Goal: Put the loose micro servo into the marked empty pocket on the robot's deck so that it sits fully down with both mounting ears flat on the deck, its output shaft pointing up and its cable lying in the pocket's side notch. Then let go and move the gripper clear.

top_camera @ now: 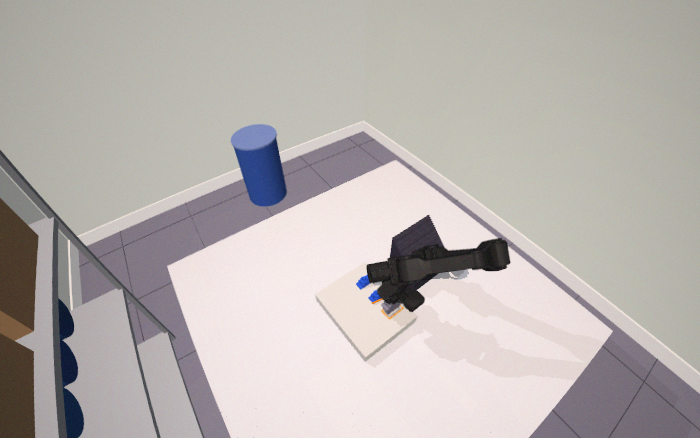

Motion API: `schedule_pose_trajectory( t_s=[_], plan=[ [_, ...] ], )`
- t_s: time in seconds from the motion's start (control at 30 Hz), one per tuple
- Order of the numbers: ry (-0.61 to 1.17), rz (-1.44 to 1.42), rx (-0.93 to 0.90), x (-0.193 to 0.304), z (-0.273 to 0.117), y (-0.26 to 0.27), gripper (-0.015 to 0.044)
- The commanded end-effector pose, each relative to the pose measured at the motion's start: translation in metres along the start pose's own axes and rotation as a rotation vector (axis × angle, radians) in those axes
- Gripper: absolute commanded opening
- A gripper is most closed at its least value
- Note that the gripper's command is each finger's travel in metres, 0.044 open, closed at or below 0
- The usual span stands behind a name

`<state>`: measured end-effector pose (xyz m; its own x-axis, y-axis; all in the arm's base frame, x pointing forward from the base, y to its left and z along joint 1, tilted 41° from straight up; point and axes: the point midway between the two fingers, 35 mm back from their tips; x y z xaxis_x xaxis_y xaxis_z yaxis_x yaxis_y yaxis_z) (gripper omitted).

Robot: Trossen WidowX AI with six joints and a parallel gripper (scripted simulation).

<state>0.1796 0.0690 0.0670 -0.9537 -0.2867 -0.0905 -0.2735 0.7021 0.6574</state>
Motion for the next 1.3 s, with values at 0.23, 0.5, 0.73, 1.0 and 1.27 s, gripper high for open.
schedule_pose_trajectory(
  t_s=[0.23, 0.5, 0.73, 1.0, 1.27],
  plan=[
    [-0.004, -0.003, 0.006, 0.009, 0.006, 0.0, 0.0],
    [-0.004, -0.004, 0.006, 0.009, 0.018, 0.0, 0.0],
    [-0.004, -0.004, 0.006, 0.009, 0.019, 0.001, 0.0],
    [-0.004, -0.004, 0.005, 0.009, 0.022, 0.001, 0.0],
    [-0.004, -0.004, 0.005, 0.009, 0.03, 0.001, 0.0]
  ],
)
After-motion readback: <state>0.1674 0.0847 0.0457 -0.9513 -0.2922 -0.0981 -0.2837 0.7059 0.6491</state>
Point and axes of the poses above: the point midway between the two fingers, 35 mm back from their tips, its own z axis out along the fingers, its own y axis across the jaws, x = y × z, and after that the axes turned 7 degrees about -z, right-handed
